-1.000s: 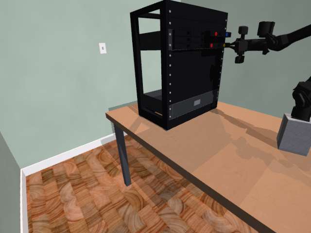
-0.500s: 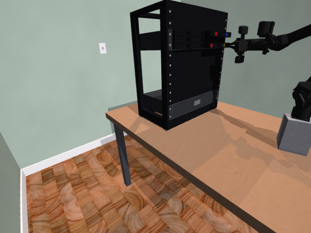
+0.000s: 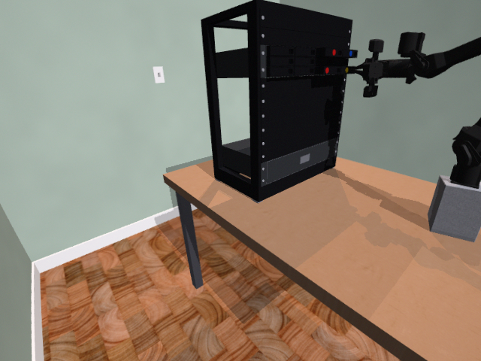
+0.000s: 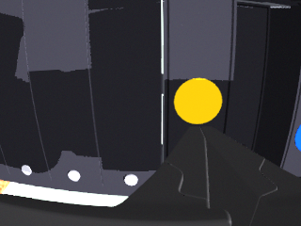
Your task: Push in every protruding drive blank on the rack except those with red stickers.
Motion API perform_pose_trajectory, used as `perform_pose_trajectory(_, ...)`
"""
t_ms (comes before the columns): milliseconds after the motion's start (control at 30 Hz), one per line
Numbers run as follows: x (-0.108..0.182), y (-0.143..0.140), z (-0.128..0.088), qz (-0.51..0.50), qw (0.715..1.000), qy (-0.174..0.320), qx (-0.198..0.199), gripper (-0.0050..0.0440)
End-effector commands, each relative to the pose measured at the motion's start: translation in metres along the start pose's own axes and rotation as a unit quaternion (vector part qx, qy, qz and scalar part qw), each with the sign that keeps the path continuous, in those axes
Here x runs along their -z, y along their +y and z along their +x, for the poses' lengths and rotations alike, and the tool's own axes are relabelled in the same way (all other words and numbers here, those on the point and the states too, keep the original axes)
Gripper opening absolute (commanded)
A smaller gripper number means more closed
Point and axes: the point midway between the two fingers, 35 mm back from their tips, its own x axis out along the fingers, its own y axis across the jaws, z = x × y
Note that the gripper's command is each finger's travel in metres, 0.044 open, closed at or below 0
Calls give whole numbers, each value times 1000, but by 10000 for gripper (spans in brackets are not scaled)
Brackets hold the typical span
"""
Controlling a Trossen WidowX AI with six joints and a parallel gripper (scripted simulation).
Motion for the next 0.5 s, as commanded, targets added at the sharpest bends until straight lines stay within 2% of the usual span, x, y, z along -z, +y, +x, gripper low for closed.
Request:
perform_pose_trajectory(0, 1, -10, -1, 0, 1000, 2, 12, 0)
perform_pose_trajectory(467, 1, -10, 9, 0, 1000, 2, 12, 0)
